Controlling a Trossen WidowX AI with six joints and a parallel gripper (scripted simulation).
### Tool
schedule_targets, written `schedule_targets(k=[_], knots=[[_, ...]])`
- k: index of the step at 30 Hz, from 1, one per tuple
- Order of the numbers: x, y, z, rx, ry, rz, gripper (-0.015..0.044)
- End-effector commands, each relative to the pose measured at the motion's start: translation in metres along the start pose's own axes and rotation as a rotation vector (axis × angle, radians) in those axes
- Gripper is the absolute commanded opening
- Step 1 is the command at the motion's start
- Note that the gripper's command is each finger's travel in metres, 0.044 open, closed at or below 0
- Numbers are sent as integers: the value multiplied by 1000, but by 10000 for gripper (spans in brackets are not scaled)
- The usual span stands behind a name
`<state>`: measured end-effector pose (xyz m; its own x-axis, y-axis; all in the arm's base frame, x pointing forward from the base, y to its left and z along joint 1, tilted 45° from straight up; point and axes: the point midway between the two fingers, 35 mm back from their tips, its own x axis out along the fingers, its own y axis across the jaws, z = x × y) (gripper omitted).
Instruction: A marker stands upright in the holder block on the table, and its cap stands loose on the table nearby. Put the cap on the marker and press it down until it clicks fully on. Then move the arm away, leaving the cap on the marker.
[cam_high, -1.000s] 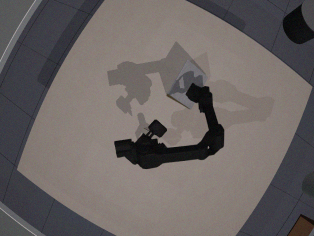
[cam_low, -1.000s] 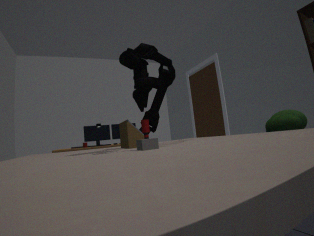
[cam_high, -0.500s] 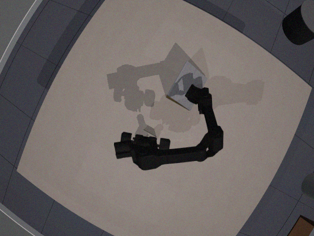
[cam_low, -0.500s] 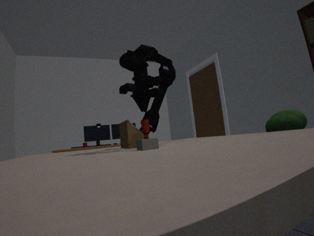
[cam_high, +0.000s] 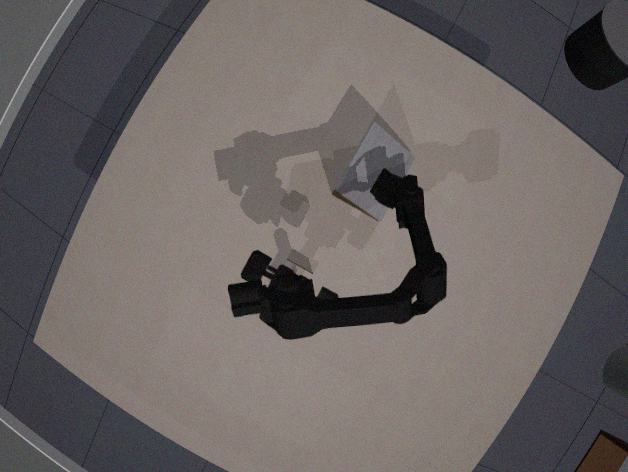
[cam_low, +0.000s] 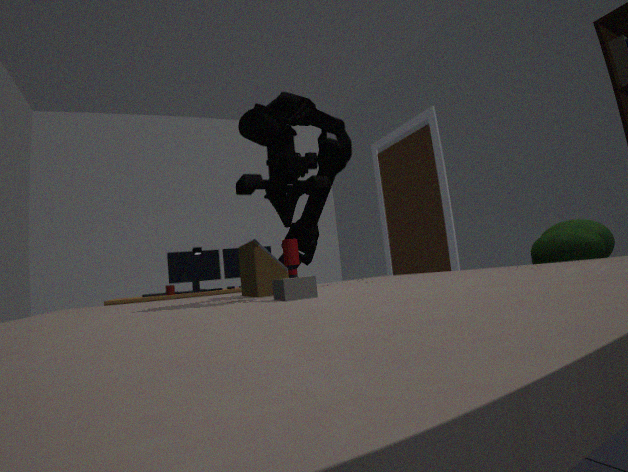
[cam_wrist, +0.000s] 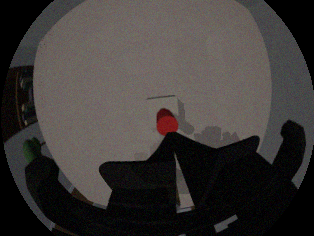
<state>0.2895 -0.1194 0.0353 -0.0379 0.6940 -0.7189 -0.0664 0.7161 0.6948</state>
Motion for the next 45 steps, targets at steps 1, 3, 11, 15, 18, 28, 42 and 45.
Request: schedule_targets(k=[1,3,11,15,18,28,42,45], knots=[[3,1,1,4,-5,-1,0],[7,1,1,4,-5,-1,0],[19,1,1,3,-6,-1,0],[25,1,1,3,-6,0,0],[30,1,1,3,-6,0,0],[29,-1,1,4,-4,-1,0],[-58,1,-2,43,-64,-50,105],[-58,1,-2,43,-64,-50,184]])
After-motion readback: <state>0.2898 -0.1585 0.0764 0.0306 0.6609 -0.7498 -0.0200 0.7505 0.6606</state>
